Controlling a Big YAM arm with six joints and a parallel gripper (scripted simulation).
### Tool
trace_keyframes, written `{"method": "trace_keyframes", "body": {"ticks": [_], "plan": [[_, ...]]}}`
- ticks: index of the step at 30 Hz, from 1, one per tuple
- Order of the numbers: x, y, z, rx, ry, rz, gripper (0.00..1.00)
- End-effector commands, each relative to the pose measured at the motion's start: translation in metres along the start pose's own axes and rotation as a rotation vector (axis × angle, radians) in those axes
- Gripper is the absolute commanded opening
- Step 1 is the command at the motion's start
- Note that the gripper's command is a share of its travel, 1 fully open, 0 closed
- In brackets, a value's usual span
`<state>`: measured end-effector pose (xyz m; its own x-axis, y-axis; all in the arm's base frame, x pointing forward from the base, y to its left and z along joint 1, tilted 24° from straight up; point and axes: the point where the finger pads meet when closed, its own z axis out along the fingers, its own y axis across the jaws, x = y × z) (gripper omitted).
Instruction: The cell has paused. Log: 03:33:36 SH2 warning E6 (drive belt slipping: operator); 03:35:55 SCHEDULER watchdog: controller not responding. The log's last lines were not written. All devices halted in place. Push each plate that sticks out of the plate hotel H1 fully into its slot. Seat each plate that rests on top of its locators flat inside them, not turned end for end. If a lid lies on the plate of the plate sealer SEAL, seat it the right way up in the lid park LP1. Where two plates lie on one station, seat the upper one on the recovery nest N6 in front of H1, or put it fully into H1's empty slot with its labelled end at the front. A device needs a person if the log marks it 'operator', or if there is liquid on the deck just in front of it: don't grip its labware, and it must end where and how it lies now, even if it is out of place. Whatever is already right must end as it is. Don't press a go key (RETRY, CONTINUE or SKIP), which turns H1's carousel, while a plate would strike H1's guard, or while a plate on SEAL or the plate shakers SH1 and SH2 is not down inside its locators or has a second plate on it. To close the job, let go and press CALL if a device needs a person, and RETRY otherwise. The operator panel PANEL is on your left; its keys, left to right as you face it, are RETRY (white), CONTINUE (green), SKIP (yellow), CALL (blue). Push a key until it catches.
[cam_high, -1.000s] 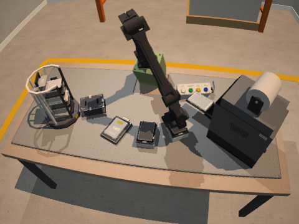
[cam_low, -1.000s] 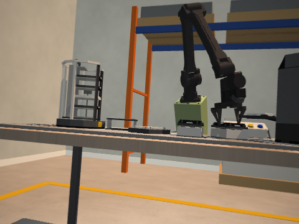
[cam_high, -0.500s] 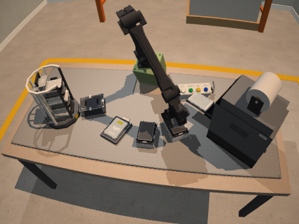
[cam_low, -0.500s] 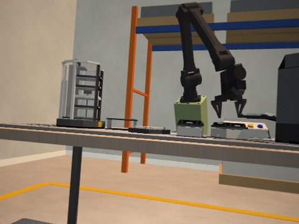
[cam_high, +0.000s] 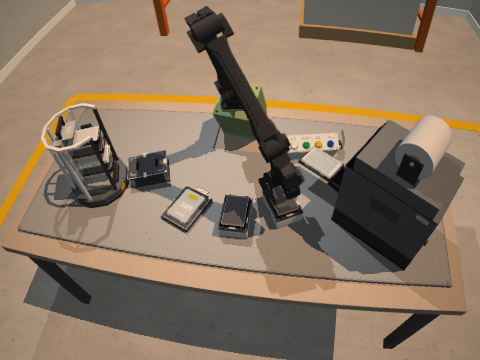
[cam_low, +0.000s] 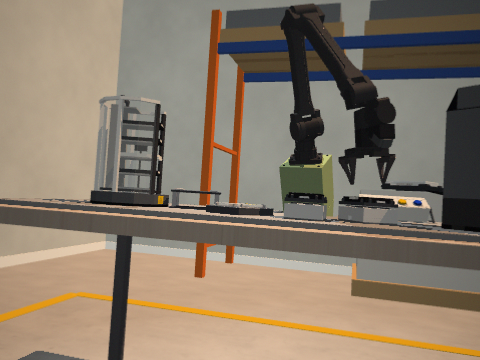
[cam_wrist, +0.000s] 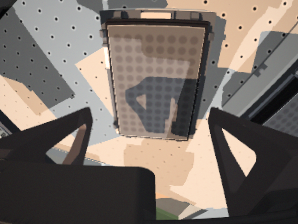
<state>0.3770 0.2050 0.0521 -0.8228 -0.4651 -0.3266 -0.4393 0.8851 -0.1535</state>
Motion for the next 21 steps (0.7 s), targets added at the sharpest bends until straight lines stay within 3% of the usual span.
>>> {"method": "trace_keyframes", "body": {"ticks": [1, 2, 7, 8, 12, 21], "plan": [[-0.009, 0.0, -0.005, 0.0, -0.017, 0.003, 1.0], [-0.022, 0.006, -0.02, -0.003, -0.045, 0.006, 1.0], [-0.022, 0.007, -0.029, -0.004, -0.046, 0.006, 1.0], [-0.012, -0.001, -0.025, 0.004, -0.024, 0.02, 1.0], [-0.022, 0.008, -0.043, -0.004, -0.047, 0.007, 1.0], [-0.02, 0.011, -0.067, -0.005, -0.045, 0.007, 1.0]]}}
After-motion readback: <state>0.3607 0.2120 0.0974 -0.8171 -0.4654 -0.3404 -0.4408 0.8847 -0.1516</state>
